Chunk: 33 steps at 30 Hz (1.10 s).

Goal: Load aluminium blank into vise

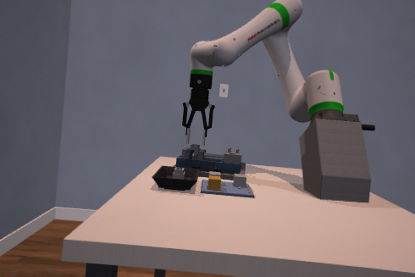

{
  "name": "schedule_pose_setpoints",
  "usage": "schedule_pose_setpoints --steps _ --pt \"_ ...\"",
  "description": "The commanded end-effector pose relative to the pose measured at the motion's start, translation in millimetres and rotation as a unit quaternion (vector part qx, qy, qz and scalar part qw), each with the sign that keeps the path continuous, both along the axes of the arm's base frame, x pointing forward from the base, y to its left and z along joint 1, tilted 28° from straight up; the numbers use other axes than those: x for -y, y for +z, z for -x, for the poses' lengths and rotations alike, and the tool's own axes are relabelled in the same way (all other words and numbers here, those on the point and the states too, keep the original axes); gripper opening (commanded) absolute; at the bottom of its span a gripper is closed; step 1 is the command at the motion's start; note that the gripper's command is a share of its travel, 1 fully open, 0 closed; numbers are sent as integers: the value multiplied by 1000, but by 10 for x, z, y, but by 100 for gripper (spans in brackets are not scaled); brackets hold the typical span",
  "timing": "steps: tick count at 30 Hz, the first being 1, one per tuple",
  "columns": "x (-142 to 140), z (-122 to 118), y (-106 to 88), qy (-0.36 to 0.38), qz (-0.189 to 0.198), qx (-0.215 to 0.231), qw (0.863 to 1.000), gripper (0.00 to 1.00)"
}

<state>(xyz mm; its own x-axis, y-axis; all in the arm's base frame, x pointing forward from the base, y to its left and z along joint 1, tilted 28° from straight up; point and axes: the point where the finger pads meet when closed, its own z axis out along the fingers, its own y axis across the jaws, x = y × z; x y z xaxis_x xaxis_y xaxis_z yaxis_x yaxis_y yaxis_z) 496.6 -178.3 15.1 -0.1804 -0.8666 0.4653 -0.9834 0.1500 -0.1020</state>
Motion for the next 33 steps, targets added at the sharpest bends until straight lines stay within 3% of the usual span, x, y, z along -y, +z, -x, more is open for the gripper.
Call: schedule_pose_setpoints --steps 1,33 --pt "3 -2 -7 0 0 0 1000 40" --pt "45 -4 -84 0 0 0 1000 40"
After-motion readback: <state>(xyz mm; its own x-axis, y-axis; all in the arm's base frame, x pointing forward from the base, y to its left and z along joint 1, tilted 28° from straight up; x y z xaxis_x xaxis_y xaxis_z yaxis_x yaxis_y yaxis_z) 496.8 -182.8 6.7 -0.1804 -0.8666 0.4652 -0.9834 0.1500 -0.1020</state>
